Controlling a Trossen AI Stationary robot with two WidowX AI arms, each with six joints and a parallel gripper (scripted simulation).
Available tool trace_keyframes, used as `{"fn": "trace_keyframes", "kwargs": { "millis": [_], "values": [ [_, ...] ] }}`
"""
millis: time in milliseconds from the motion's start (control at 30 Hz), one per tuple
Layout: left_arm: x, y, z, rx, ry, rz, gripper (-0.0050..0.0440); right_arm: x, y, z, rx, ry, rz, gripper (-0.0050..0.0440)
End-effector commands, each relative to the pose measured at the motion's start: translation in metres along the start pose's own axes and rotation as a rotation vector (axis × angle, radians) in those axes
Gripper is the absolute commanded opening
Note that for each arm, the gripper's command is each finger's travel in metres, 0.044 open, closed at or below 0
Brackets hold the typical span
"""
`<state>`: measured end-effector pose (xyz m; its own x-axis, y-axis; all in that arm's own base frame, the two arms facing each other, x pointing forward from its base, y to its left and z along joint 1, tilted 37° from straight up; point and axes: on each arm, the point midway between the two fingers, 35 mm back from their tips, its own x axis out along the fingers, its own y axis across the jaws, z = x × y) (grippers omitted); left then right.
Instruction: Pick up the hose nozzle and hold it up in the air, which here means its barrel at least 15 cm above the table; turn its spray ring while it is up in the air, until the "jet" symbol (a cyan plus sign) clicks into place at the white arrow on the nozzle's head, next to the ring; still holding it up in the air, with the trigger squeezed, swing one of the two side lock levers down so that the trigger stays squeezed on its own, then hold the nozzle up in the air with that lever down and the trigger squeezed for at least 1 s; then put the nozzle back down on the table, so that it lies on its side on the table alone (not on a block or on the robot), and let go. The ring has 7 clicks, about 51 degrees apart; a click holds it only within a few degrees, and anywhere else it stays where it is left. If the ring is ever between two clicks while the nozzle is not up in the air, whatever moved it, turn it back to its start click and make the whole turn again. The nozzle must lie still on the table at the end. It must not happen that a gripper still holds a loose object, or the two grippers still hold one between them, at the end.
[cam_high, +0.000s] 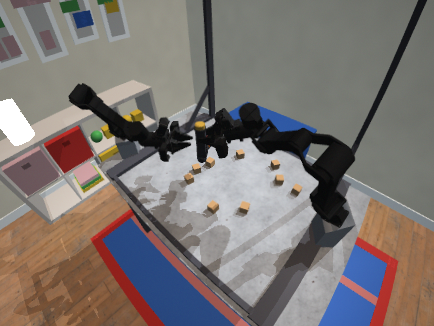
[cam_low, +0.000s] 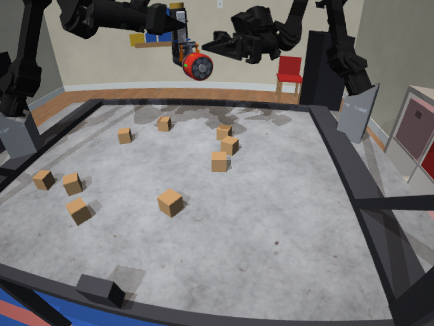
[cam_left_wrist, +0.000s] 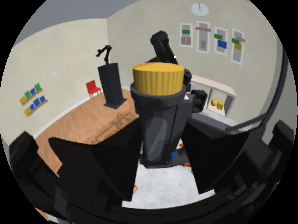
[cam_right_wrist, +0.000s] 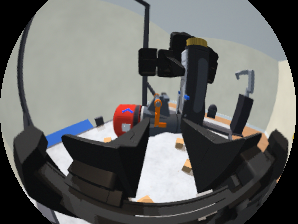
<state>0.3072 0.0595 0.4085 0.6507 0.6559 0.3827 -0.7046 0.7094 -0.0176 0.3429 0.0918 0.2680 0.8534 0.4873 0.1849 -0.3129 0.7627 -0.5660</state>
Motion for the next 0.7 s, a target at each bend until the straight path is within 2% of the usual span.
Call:
{"fn": "trace_keyframes", "kwargs": {
  "millis": [0,433,667],
  "values": [
    [0.000,0.003,0.010,-0.029,-0.023,-0.001,0.0169,0.007,-0.004,0.006,-0.010,-0.016,-0.011,0.0171],
    [0.000,0.003,0.010,-0.029,-0.023,-0.001,0.0169,0.026,-0.004,0.006,-0.008,-0.015,-0.011,0.0171],
    [0.000,0.003,0.010,-0.029,-0.023,-0.001,0.0169,0.026,-0.004,0.006,-0.008,-0.015,-0.012,0.0171]
  ]
}}
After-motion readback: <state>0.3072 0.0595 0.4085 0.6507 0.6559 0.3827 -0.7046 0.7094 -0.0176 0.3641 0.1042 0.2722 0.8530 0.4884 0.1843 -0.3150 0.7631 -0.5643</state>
